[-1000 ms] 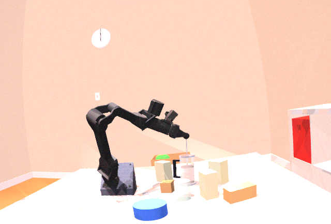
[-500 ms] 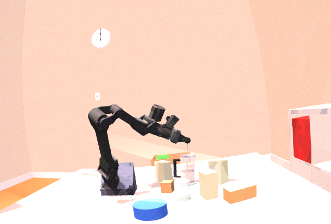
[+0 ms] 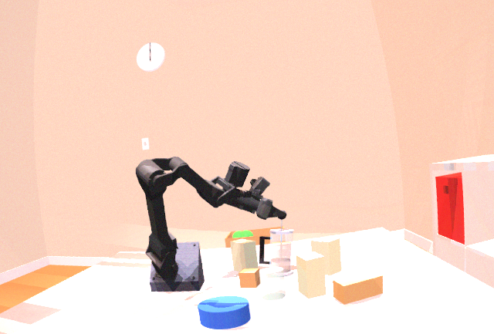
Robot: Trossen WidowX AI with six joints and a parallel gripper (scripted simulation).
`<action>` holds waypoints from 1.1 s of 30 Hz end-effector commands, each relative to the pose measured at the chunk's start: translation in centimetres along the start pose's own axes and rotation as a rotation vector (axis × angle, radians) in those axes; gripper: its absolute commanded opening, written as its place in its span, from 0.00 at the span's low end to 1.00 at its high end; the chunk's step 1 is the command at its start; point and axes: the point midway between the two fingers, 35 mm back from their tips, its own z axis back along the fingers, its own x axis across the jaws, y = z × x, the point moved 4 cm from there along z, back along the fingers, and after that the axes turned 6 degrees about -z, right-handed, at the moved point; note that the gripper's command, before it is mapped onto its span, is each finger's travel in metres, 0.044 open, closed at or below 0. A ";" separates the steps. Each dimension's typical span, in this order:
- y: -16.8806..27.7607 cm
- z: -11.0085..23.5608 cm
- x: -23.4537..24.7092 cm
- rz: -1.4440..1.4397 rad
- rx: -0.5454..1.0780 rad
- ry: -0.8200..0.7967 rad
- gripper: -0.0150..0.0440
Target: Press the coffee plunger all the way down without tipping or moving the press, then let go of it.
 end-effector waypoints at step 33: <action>1.5 -1.0 0.1 0.040 0.059 0.020 0.47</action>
